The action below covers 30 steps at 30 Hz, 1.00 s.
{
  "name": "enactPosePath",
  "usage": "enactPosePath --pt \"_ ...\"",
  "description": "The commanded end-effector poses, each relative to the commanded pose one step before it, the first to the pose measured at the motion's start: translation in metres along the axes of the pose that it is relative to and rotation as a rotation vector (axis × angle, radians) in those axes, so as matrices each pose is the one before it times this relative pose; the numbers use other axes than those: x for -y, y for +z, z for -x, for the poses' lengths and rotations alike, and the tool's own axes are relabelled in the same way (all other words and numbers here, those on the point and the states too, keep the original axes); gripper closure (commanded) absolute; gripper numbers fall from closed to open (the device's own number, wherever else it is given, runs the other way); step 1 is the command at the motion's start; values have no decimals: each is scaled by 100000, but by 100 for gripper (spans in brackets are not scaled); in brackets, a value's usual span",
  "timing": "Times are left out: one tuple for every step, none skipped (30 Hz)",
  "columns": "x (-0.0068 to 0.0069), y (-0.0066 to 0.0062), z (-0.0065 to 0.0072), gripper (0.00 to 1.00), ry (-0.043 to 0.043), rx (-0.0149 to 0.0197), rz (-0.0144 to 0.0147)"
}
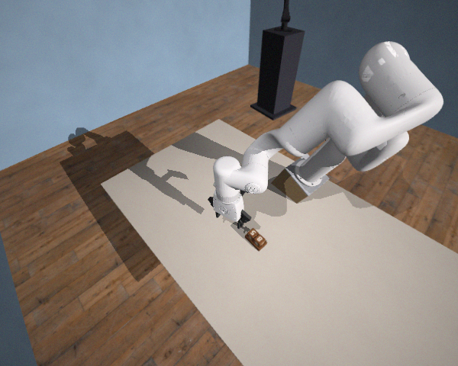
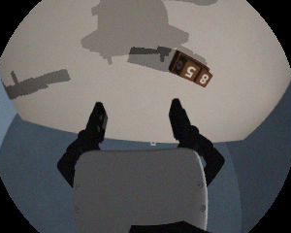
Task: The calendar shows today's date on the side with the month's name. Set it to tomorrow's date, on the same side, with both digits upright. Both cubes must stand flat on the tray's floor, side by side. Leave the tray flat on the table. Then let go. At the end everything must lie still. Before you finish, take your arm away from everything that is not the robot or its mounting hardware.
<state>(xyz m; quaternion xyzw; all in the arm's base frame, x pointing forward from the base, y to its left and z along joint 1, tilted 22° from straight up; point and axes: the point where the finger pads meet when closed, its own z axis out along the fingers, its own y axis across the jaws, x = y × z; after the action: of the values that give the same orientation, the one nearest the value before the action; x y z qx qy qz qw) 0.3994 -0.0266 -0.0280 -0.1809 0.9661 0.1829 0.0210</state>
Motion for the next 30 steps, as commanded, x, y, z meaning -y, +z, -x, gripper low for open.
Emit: enactPosePath --pt "-1096 -389 -42 0 -15847 1700 -186" --pt "-388 -67 -16 0 -5083 -1 -2" --pt "-282 -48 -1 0 -3707 0 -1" --pt "-19 -3 1 0 -247 0 0" --pt "-547 -89 12 0 -7201 0 0" --pt "-139 -22 12 0 -1836 0 0" --pt "-390 -61 36 0 -5177 1 2" --pt "-274 -42 37 0 -3660 1 2" --pt "-9 -1 1 0 -118 0 0" --pt "0 0 0 0 0 0 0" --pt "0 0 0 0 0 0 0" --pt "-655 -95 101 0 -8792 4 5" --pt "-440 -61 99 0 -6012 4 5" --pt "-126 -17 35 0 -1745 1 1" --pt "-57 -8 17 0 -793 1 1" --pt "-406 -54 119 0 -5661 5 5" --pt "-182 -24 63 0 -2573 3 3" --pt "-352 -44 127 0 -5027 6 5" --pt "-194 -24 79 0 -2820 4 3" --pt "-307 -37 132 0 -4506 7 5" --pt "-193 -23 91 0 -2889 5 3" --pt "-306 -35 152 0 -4626 8 5" --pt "-146 -16 80 0 -2259 4 3" --pt "-330 -36 185 0 -5138 11 6" --pt "-74 -8 46 0 -1186 3 1" --pt "-357 -37 222 0 -5722 14 7" --pt "0 0 0 0 0 0 0" --pt "0 0 0 0 0 0 0" --pt "-307 -30 210 0 -5088 13 6" --pt "-260 -25 192 0 -4434 13 5"
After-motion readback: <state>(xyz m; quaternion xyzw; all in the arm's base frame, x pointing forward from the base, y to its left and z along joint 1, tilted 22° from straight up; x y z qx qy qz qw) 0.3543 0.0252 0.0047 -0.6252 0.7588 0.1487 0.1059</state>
